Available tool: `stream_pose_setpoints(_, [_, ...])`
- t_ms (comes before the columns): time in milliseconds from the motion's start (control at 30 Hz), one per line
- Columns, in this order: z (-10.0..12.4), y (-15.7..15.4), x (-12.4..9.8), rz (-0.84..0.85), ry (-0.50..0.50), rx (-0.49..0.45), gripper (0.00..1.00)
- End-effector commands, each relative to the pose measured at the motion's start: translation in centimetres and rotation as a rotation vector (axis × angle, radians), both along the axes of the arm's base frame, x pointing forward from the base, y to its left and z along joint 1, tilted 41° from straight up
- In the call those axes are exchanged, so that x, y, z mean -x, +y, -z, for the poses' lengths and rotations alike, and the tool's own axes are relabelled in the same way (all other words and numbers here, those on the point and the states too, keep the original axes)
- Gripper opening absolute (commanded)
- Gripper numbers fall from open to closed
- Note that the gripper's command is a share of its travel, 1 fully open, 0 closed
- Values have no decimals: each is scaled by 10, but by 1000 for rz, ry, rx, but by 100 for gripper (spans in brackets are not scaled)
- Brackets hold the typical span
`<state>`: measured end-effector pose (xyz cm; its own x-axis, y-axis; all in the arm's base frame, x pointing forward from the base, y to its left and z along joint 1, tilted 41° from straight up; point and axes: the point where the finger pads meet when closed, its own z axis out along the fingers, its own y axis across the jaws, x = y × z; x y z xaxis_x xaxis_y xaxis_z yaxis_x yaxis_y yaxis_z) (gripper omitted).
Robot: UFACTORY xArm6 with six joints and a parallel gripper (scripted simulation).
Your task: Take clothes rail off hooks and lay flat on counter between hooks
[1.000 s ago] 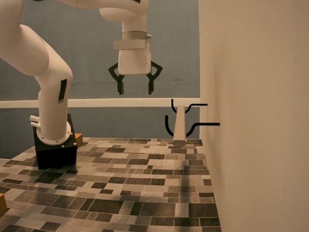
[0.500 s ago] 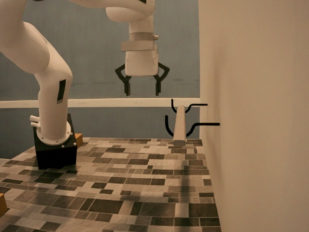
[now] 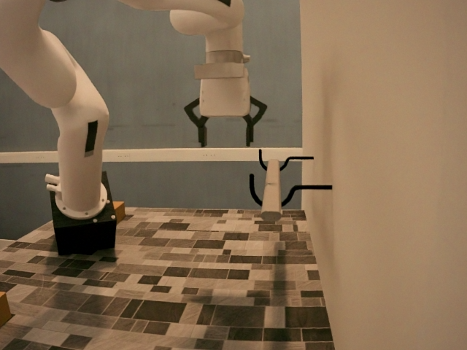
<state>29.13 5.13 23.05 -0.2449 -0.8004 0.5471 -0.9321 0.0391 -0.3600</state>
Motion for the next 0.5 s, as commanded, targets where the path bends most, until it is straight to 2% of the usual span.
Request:
stream_pose_setpoints(0, [-3,-1,-10,-1,-2,-2,100])
stream_pose_setpoints(467, [-7,-4,-31,-1,-2,-2,100])
